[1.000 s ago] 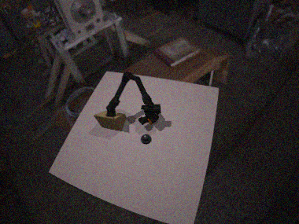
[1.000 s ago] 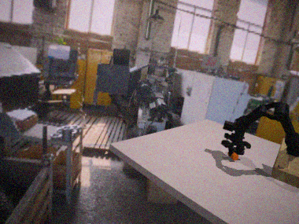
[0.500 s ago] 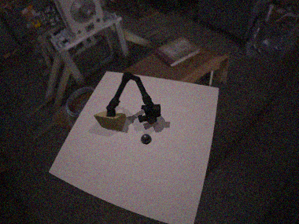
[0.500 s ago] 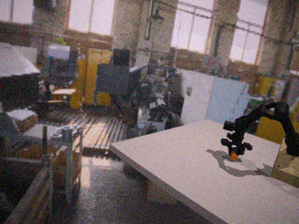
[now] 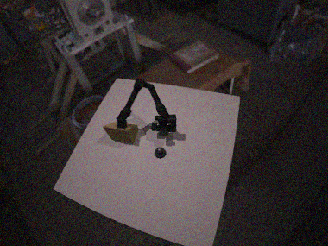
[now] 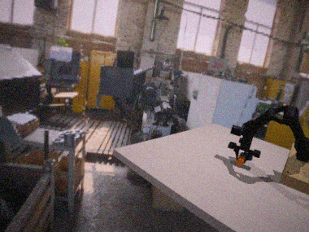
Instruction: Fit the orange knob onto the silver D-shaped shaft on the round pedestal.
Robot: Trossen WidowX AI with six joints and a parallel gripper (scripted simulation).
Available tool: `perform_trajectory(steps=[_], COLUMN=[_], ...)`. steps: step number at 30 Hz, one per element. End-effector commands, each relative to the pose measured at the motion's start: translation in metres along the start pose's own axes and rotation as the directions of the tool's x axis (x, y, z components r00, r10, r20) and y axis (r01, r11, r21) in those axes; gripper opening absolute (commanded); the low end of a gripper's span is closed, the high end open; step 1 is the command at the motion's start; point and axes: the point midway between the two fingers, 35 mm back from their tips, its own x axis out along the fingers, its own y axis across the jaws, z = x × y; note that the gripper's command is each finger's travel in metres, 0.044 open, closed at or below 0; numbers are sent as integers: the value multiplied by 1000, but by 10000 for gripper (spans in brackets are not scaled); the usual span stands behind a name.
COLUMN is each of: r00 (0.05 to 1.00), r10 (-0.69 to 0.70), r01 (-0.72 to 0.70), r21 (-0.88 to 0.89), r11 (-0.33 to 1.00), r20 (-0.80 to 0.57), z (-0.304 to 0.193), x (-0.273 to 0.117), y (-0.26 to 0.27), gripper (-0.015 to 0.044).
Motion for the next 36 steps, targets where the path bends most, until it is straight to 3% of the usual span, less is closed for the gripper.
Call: perform_trajectory(steps=[1, 17, 31, 34, 36], r00=[1000, 1000, 1000, 1000, 1000], r10=[-1, -1, -1, 1, 1], r01=[1, 1, 2, 1, 1], r21=[28, 514, 519, 513, 513], r11=[1000, 858, 855, 859, 859], r20=[-2, -2, -2, -4, -4], z=[0, 0, -1, -2, -2], x=[0, 0, 14, 11, 11], y=[0, 0, 0, 1, 1], gripper=[180, 180, 180, 259, 260])
